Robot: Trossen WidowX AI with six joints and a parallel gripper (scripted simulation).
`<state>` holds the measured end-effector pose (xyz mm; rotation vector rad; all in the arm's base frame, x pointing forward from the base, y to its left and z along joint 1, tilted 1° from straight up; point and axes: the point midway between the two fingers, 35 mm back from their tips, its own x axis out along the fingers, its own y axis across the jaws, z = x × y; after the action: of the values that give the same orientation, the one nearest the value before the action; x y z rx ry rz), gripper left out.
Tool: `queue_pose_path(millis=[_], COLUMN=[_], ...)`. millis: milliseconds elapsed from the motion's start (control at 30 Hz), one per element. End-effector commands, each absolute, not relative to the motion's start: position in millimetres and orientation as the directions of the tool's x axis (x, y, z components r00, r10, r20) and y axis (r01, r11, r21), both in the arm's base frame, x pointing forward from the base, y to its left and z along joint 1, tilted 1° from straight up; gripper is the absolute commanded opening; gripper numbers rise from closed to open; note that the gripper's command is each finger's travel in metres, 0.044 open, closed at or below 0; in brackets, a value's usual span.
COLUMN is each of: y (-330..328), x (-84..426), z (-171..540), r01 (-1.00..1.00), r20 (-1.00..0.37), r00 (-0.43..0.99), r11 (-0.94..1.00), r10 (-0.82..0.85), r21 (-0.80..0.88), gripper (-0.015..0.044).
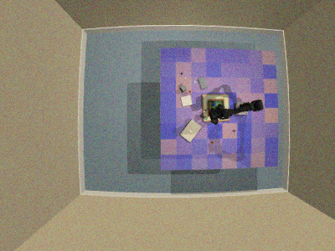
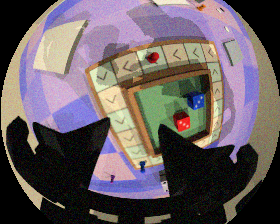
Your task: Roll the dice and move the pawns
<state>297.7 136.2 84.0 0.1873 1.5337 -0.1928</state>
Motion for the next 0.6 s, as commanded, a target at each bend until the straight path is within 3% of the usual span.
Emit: queue_pose_path(millis=[0, 267, 567], y=[146.6, 139.2, 139.3], x=[246.0, 143.9, 132.8], z=[87.6, 70.1, 57.3], r01=[0.253, 0.283, 0.285], r20=[-1.0, -1.0, -1.0], r00=[0.025, 0.016, 0.015], r11=[0.967, 0.959, 0.959], r10=[-0.003, -0.004, -0.004], r21=[0.004, 0.001, 0.001], gripper=[0.02, 0.02, 0.02])
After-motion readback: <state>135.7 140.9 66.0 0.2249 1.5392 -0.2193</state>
